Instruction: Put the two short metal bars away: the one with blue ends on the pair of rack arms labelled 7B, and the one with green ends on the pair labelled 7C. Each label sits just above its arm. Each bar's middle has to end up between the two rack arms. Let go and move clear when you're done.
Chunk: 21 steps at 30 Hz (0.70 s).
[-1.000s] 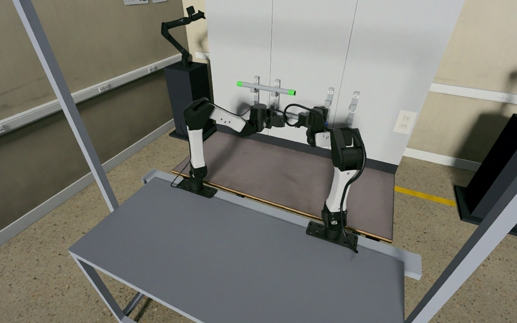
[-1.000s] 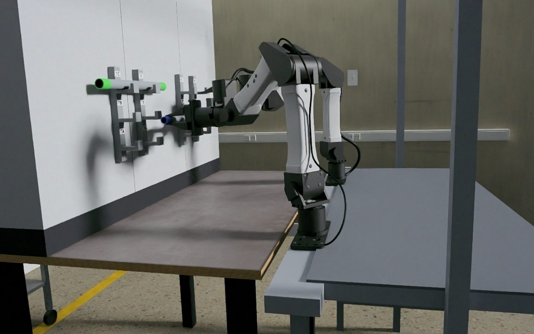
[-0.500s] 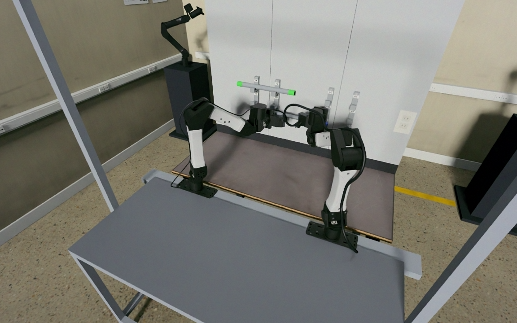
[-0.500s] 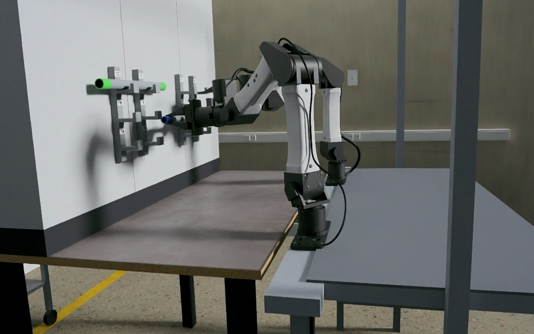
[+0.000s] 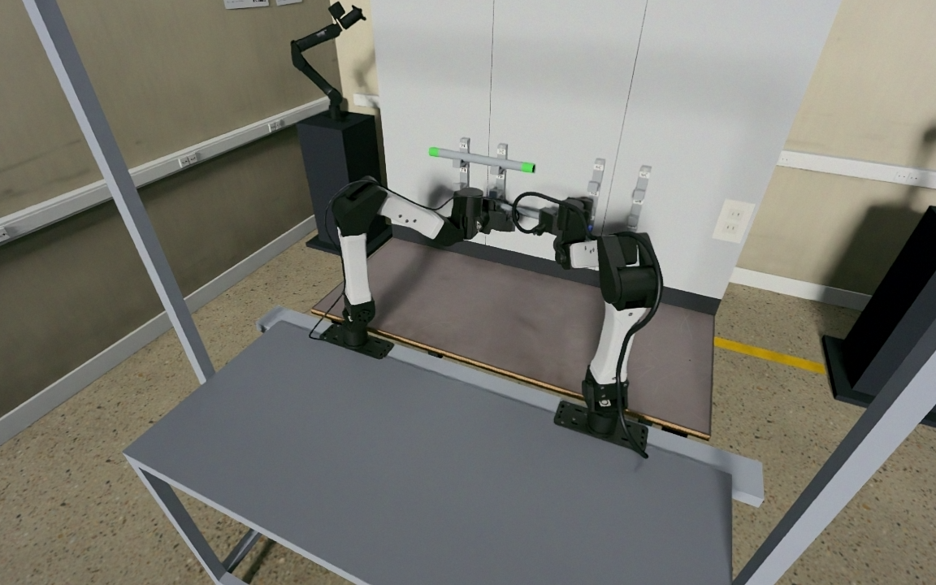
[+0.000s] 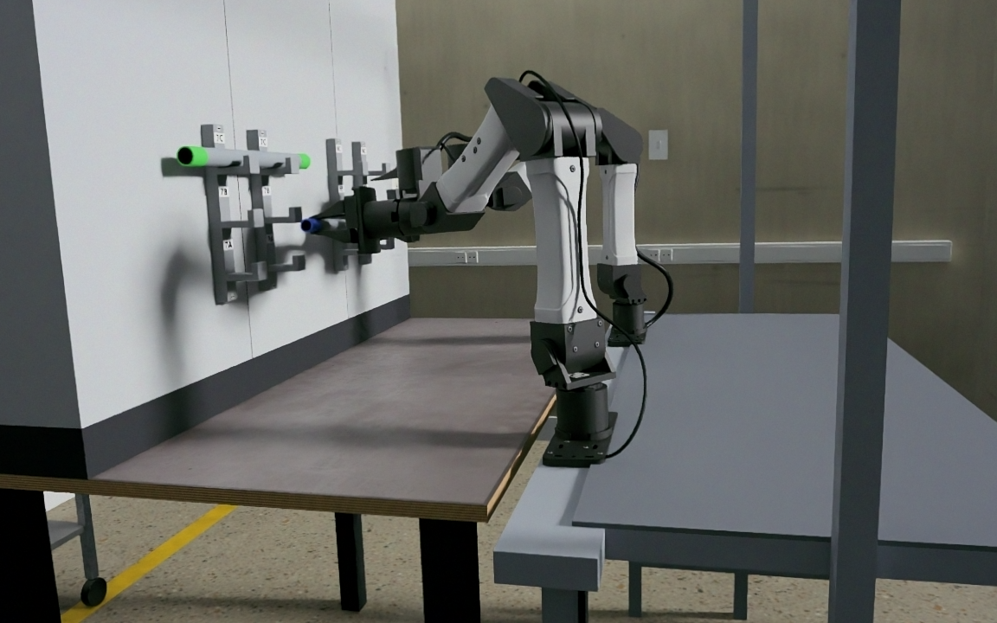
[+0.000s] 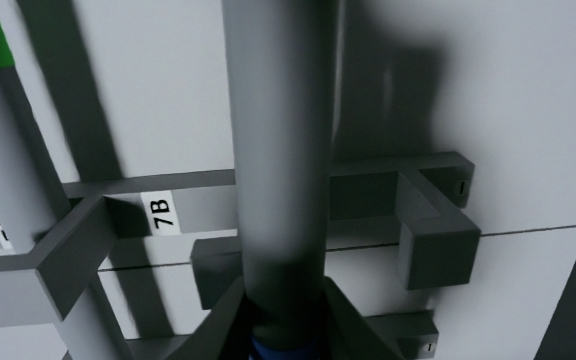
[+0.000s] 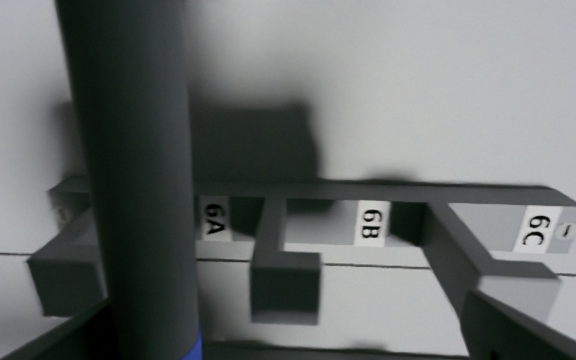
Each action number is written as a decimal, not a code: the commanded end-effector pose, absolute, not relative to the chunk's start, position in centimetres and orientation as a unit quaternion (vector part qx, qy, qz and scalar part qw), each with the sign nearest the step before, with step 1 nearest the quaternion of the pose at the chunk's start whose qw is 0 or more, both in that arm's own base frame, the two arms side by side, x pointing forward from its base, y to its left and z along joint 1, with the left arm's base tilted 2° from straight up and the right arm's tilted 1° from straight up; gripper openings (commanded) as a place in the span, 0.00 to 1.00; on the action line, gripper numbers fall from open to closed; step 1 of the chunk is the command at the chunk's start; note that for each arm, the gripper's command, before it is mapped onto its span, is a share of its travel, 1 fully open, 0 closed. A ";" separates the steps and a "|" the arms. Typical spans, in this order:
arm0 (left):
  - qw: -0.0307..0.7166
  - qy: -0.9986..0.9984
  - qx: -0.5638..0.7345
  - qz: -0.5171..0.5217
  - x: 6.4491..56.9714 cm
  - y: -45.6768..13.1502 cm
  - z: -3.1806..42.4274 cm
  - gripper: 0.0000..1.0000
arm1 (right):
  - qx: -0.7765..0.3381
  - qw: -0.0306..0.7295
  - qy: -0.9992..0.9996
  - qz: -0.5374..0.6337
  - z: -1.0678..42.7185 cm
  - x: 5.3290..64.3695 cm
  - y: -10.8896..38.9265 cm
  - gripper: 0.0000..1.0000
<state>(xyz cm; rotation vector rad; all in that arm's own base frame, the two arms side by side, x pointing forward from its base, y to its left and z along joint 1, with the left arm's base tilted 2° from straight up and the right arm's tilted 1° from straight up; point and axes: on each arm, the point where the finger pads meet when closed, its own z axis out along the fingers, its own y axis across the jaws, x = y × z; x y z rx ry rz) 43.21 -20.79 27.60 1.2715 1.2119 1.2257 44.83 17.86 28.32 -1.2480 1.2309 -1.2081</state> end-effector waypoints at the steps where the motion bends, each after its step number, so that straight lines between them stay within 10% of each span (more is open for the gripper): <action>1: 0.512 0.497 0.489 0.502 42.4 -20.5 30.7 0.00 | -0.492 0.501 0.504 -0.504 29.7 43.7 17.6 1.00; 21: 0.512 0.497 0.489 0.502 42.4 -20.6 31.4 0.00 | -0.492 0.501 0.504 -0.504 29.7 40.4 17.7 1.00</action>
